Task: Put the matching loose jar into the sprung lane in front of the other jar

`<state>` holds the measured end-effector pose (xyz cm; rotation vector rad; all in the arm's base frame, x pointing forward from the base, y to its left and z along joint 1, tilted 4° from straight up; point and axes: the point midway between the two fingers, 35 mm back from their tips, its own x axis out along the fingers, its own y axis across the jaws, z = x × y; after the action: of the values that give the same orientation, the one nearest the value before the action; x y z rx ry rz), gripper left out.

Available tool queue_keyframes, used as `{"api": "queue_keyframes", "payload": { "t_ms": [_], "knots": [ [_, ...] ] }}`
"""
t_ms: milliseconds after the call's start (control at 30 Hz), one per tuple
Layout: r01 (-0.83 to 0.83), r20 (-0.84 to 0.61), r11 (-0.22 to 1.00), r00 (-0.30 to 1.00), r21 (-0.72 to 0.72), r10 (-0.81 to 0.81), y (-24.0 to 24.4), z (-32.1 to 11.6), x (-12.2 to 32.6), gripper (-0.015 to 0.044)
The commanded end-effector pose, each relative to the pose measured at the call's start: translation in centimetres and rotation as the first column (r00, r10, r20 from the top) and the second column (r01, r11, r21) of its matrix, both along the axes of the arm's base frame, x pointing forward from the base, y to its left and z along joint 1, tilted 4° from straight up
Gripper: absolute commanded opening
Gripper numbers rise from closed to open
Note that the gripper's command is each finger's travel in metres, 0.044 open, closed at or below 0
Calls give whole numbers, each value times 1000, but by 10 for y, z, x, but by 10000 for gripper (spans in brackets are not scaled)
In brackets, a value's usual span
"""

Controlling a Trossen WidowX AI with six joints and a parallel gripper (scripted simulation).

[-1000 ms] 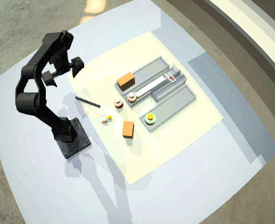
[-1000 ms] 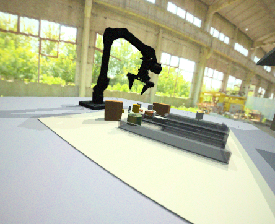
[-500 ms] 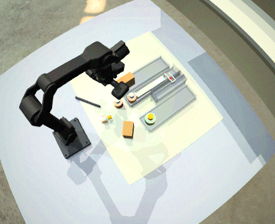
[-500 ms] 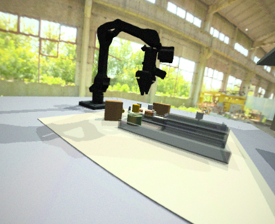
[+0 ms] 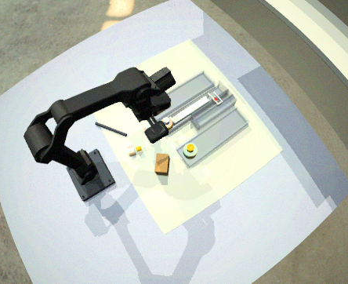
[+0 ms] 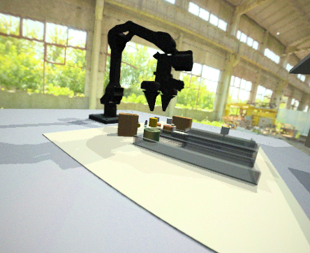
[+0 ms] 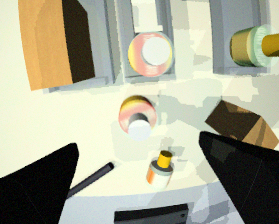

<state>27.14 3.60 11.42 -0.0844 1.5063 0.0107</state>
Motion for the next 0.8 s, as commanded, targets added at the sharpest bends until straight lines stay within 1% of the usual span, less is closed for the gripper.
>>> {"api": "queue_keyframes", "payload": {
  "t_ms": [0, 200, 767],
  "knots": [
    [7, 3, 1000, 1000, -5, -7, -2, -8, 0, 440],
    [7, 3, 1000, 1000, -5, -7, -3, -25, 1, 440],
    [7, 3, 1000, 1000, -5, -7, -4, -49, 3, 440]
  ]
}}
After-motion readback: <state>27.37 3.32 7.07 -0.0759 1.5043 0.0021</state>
